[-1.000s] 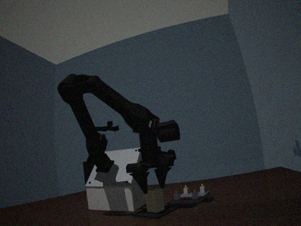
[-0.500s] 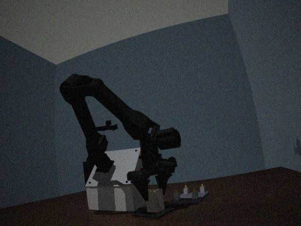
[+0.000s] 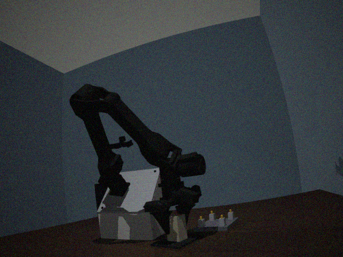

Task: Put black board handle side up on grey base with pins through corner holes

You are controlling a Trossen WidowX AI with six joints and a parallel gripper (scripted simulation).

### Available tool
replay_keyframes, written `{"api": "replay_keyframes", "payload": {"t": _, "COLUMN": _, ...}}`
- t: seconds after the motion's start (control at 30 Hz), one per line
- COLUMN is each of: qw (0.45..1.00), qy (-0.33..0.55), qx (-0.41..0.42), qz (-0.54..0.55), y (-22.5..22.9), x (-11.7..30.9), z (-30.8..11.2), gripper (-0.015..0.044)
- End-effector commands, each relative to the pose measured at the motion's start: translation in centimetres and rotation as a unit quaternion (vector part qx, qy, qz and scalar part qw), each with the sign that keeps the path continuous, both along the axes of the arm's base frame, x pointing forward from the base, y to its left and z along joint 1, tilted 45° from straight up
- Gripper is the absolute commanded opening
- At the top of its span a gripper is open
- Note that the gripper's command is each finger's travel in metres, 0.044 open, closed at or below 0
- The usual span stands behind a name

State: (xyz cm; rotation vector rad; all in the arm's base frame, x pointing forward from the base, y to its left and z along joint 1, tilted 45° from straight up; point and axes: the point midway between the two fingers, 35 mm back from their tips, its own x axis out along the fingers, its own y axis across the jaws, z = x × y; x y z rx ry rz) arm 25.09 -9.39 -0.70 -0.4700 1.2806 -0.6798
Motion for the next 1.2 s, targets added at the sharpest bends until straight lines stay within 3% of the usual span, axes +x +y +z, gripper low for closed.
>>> {"api": "replay_keyframes", "payload": {"t": 0.0, "qw": 1.0, "qy": 0.005, "qx": 0.0, "qz": 0.002, "y": 0.0, "x": -0.2, "z": -0.2, "gripper": 0.0309}}
{"api": "replay_keyframes", "payload": {"t": 0.13, "qw": 1.0, "qy": 0.005, "qx": 0.0, "qz": 0.002, "y": 0.0, "x": -0.2, "z": -0.2, "gripper": 0.0204}}
{"api": "replay_keyframes", "payload": {"t": 0.4, "qw": 1.0, "qy": 0.005, "qx": 0.0, "qz": 0.002, "y": 0.0, "x": -0.2, "z": -0.2, "gripper": 0.015}}
{"api": "replay_keyframes", "payload": {"t": 0.6, "qw": 1.0, "qy": 0.005, "qx": 0.002, "qz": 0.002, "y": 0.6, "x": -0.1, "z": 0.3, "gripper": 0.0}}
{"api": "replay_keyframes", "payload": {"t": 1.17, "qw": 1.0, "qy": 0.005, "qx": 0.006, "qz": 0.002, "y": 3.7, "x": -0.3, "z": 3.0, "gripper": 0.0}}
